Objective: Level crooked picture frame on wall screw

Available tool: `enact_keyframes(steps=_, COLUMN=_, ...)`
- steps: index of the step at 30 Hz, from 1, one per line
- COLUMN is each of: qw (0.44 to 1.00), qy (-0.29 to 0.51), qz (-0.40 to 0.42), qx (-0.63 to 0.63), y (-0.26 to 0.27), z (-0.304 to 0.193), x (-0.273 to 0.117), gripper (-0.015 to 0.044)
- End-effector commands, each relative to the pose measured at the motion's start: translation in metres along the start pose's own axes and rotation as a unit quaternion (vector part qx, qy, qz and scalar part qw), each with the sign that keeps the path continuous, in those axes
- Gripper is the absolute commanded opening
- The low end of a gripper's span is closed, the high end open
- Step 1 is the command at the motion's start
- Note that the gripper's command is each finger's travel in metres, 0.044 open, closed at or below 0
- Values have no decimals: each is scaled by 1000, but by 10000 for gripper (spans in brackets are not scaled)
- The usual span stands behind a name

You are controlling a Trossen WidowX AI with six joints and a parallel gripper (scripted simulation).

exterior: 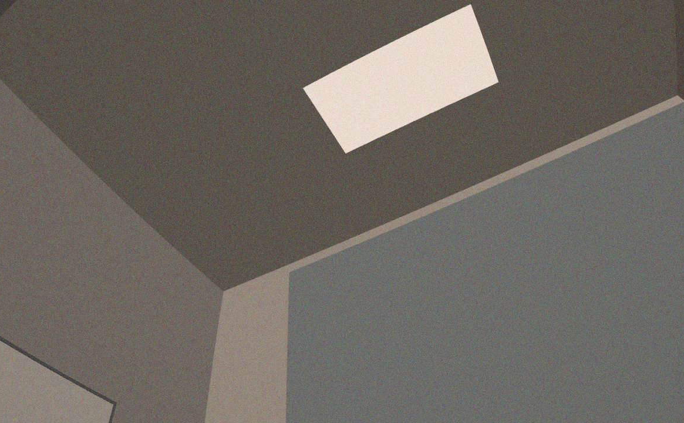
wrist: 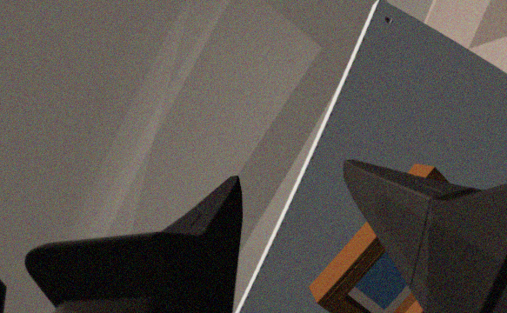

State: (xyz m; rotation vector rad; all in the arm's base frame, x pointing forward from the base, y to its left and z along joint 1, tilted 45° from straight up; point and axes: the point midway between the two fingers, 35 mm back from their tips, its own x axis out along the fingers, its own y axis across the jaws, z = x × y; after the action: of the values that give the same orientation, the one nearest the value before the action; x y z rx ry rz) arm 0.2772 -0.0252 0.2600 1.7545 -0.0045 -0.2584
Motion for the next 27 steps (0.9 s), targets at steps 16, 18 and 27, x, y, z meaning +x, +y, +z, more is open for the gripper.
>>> enact_keyframes(steps=16, qw=895, qy=160, qz=-29, qx=416, y=-50, z=-47, x=-40, gripper=260)
enact_keyframes(steps=18, qw=895, qy=160, qz=-29, qx=416, y=-50, z=-47, x=-40, gripper=260)
enact_keyframes(steps=27, qw=895, qy=160, qz=-29, qx=416, y=-50, z=-47, x=-40, gripper=260)
